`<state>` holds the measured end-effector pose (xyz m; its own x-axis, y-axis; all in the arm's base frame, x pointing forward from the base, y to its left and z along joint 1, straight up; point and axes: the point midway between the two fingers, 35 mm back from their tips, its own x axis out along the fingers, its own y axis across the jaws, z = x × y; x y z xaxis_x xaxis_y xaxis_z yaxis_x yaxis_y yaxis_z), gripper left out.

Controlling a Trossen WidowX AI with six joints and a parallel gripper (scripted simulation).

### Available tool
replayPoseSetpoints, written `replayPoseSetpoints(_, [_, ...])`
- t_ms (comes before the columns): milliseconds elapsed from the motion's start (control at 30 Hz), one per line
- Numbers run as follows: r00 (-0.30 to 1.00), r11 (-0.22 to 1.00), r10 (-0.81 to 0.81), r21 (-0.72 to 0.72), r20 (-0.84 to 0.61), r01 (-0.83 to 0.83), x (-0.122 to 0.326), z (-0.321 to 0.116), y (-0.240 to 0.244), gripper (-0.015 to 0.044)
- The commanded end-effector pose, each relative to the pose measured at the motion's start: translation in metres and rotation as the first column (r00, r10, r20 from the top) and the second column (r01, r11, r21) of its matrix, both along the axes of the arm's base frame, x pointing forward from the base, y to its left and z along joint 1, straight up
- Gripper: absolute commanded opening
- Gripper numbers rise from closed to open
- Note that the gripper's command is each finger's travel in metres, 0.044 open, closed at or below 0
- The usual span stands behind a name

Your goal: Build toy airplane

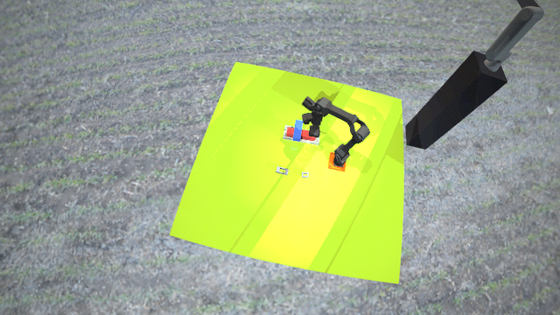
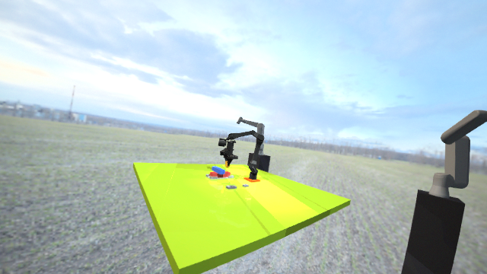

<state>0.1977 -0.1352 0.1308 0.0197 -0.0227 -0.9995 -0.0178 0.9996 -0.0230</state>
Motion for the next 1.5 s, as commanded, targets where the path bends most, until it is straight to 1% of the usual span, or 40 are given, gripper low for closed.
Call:
replayPoseSetpoints(0, [1.0, 1.0, 0.006, 0.004, 0.0, -0.006, 0.0, -0.001, 0.0, 0.0067])
replayPoseSetpoints(533, [1.0, 1.0, 0.006, 0.004, 0.0, -0.006, 0.0, -0.002, 0.0, 0.0067])
replayPoseSetpoints(1300, [1.0, 1.0, 0.006, 0.005, 0.0, -0.006, 0.001, -0.039, 0.0, 0.0067])
replayPoseSetpoints(1467, [1.0, 1.0, 0.006, 0.005, 0.0, -0.006, 0.001, -0.042, 0.0, 0.0067])
